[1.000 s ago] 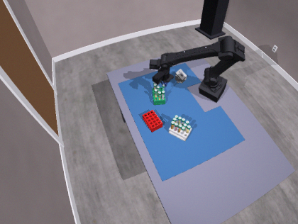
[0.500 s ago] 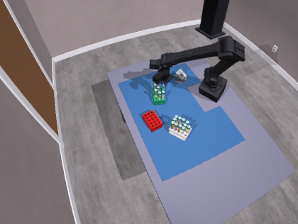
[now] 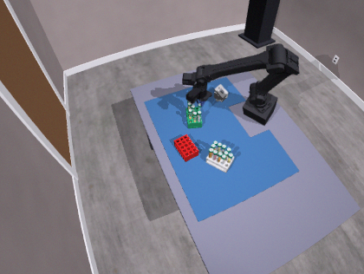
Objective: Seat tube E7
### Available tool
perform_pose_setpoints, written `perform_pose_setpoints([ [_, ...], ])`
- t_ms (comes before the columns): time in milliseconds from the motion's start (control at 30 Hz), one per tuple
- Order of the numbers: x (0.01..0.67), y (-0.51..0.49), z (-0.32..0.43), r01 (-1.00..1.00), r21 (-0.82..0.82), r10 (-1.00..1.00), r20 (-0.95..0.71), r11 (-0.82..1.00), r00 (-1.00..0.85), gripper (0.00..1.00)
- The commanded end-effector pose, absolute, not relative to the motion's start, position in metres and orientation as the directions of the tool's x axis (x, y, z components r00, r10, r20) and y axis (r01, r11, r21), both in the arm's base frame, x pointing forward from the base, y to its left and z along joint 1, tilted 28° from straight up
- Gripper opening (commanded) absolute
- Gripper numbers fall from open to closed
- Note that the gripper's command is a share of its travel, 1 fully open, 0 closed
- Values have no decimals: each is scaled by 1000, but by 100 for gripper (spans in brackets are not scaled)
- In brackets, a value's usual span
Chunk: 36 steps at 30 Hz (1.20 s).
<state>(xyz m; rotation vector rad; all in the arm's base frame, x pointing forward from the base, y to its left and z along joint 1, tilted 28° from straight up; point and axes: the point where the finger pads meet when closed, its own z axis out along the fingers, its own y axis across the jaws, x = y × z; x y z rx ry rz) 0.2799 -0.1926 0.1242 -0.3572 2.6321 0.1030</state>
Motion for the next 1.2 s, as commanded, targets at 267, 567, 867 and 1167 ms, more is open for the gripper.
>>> perform_pose_setpoints([
  [267,283,-193,114,-265,13,-228,-470,964,-853,0],
  [567,287,-193,111,-269,14,-231,-470,963,-852,0],
  [867,290,-197,108,-264,14,-227,-470,964,-853,0],
  [1167,292,-198,105,-265,12,-228,-469,964,-853,0],
])
